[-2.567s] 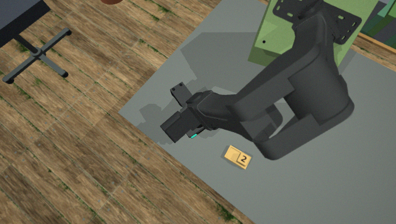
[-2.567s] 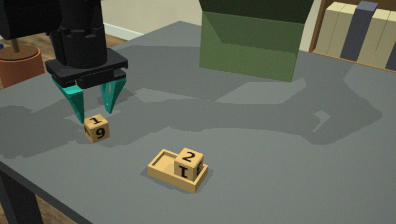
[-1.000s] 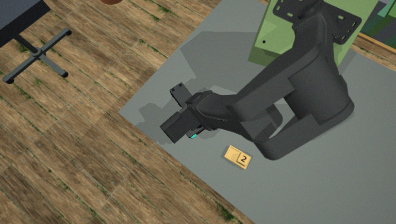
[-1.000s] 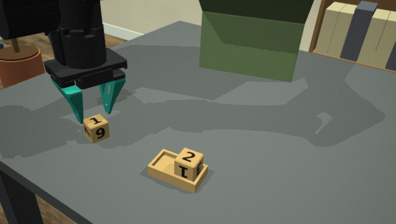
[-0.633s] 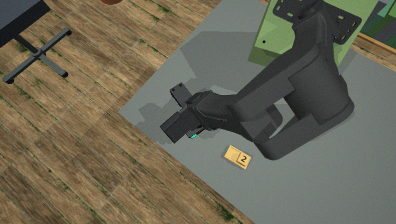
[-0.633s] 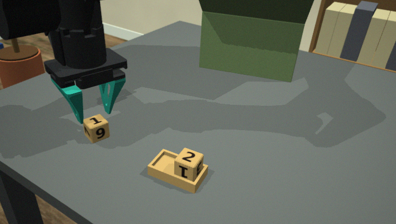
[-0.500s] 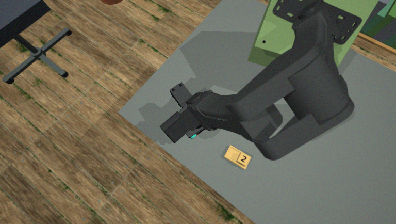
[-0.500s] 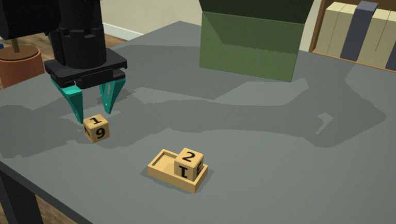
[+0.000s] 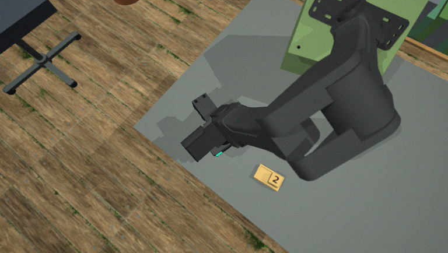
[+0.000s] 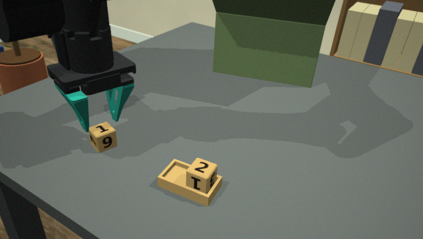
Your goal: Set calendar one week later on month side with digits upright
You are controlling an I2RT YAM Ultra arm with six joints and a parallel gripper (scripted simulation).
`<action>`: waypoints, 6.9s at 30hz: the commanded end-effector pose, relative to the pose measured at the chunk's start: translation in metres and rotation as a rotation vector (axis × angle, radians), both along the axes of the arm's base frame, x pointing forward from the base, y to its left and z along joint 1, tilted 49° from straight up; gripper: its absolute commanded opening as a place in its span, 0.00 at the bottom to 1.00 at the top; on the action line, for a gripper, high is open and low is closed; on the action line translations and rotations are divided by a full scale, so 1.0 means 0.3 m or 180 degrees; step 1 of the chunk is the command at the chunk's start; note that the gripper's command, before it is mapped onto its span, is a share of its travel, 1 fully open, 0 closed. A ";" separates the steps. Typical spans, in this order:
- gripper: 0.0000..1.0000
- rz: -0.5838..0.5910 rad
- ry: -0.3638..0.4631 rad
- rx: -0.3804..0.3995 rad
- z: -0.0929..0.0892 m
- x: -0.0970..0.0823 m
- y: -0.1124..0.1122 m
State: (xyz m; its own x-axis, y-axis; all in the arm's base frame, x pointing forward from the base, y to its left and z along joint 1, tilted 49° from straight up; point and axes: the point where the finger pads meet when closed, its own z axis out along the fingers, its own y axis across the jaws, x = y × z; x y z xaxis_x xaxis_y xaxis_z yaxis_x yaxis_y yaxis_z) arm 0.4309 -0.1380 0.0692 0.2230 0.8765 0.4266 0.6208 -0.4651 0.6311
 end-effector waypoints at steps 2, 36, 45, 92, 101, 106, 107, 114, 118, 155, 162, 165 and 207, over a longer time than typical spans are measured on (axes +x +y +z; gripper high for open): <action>0.47 -0.0035 -0.0003 -0.0018 0.003 -0.003 -0.015; 0.47 -0.0035 -0.0002 -0.0018 -0.002 -0.006 -0.019; 0.47 -0.0035 -0.0002 -0.0018 -0.002 -0.006 -0.019; 0.47 -0.0035 -0.0002 -0.0018 -0.001 -0.005 -0.021; 0.47 -0.0035 -0.0002 -0.0018 -0.001 -0.005 -0.023; 0.47 -0.0035 -0.0002 -0.0018 -0.001 -0.005 -0.023; 0.47 -0.0035 -0.0002 -0.0018 -0.001 -0.005 -0.023; 0.47 -0.0035 -0.0002 -0.0018 -0.001 -0.005 -0.023; 0.47 -0.0035 -0.0002 -0.0018 -0.001 -0.005 -0.023; 0.47 -0.0035 -0.0003 -0.0017 -0.049 0.050 -0.014; 0.47 -0.0035 -0.0003 -0.0017 -0.063 0.067 -0.012; 0.47 -0.0035 -0.0003 -0.0017 -0.065 0.069 -0.012; 0.27 -0.0035 -0.0003 -0.0017 -0.066 0.070 -0.011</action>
